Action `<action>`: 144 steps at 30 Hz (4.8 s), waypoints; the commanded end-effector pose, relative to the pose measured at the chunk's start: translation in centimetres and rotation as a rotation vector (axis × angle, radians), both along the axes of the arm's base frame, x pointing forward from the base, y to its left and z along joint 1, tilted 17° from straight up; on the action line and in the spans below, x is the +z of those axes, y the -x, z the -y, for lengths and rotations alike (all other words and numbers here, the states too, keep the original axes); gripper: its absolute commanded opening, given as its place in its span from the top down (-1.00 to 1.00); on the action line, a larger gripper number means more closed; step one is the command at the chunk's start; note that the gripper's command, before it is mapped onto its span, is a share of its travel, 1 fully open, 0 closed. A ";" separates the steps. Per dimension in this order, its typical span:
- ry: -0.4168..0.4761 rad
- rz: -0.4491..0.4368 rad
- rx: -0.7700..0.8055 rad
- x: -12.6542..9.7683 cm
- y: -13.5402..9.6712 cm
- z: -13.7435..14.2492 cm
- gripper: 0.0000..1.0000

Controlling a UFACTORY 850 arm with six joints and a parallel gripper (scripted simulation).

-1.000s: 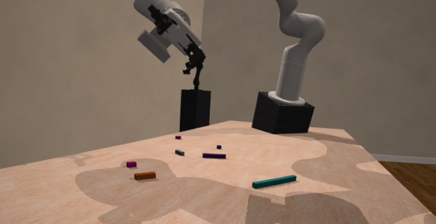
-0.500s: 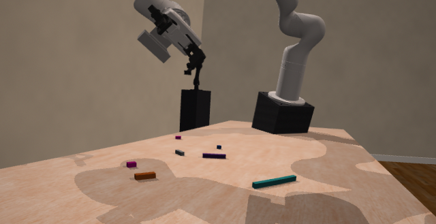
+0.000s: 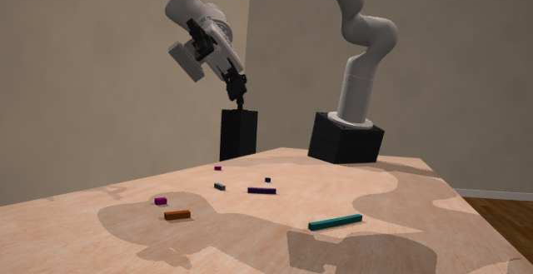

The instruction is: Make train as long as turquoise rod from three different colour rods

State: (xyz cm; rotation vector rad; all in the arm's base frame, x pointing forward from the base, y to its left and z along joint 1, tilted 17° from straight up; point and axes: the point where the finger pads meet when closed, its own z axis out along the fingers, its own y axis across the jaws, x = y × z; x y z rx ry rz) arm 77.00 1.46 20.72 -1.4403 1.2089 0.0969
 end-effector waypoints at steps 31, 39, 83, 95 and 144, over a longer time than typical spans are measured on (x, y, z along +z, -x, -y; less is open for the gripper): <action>0.821 0.248 0.455 -15.4 11.8 8.0 -1.00; 0.978 0.310 0.630 -18.1 15.2 10.3 -1.00; 1.290 0.498 1.183 -23.3 24.0 16.4 -1.00; 1.290 0.498 1.183 -23.3 24.0 16.4 -1.00; 1.290 0.498 1.183 -23.3 24.0 16.4 -1.00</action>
